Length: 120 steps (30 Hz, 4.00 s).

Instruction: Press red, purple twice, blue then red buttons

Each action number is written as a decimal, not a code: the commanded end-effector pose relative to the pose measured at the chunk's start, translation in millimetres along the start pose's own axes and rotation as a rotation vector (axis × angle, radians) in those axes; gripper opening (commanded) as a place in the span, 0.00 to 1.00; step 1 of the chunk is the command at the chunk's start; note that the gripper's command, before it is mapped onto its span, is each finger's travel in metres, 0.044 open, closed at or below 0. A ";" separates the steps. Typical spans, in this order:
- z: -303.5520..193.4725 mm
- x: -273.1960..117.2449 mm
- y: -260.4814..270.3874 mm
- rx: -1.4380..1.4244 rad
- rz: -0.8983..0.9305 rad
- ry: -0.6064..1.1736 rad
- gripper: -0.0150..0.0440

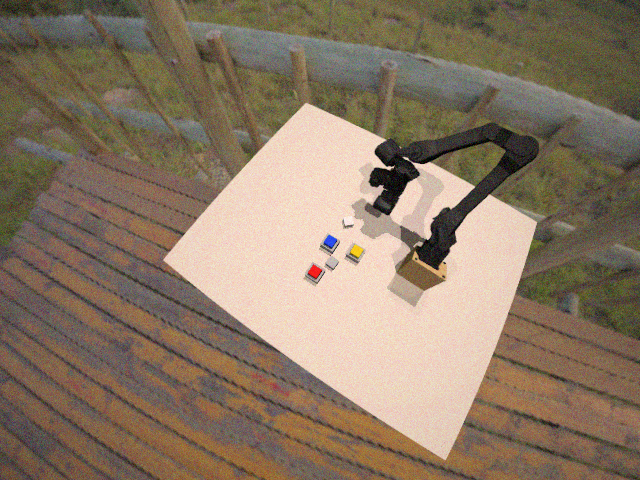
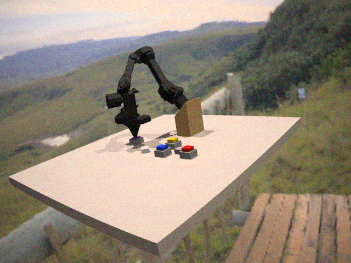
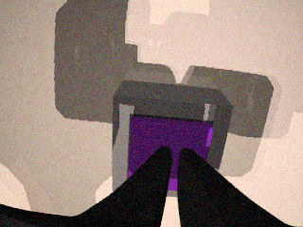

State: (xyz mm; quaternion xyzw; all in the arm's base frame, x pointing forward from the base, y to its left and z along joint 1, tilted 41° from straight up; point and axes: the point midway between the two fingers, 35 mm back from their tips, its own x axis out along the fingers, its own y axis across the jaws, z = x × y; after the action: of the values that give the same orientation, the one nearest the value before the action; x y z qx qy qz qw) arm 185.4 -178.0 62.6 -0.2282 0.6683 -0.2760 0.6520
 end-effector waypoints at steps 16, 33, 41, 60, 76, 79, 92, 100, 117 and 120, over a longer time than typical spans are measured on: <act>-1.0 -33.6 1.7 -0.008 0.008 0.004 0.29; -0.5 -12.0 2.0 -0.008 0.008 0.004 0.29; -1.3 0.3 1.8 -0.008 0.006 0.004 0.29; -0.1 -1.5 0.3 0.000 0.001 0.001 0.29; -0.5 -95.1 1.6 -0.008 0.011 0.004 0.29; 5.8 -95.9 6.8 -0.009 0.016 0.002 0.29; 89.4 -105.4 160.8 -0.011 0.047 -0.002 0.29; 90.9 -99.7 243.9 -0.004 0.024 -0.001 0.29; 91.1 -33.7 244.8 -0.004 0.021 -0.001 0.29; 91.2 -28.7 245.0 -0.004 0.021 -0.001 0.29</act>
State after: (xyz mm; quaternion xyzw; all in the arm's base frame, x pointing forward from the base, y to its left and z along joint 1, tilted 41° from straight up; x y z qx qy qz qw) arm 292.8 21.1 -75.5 -0.2185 0.6697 -0.2672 0.6575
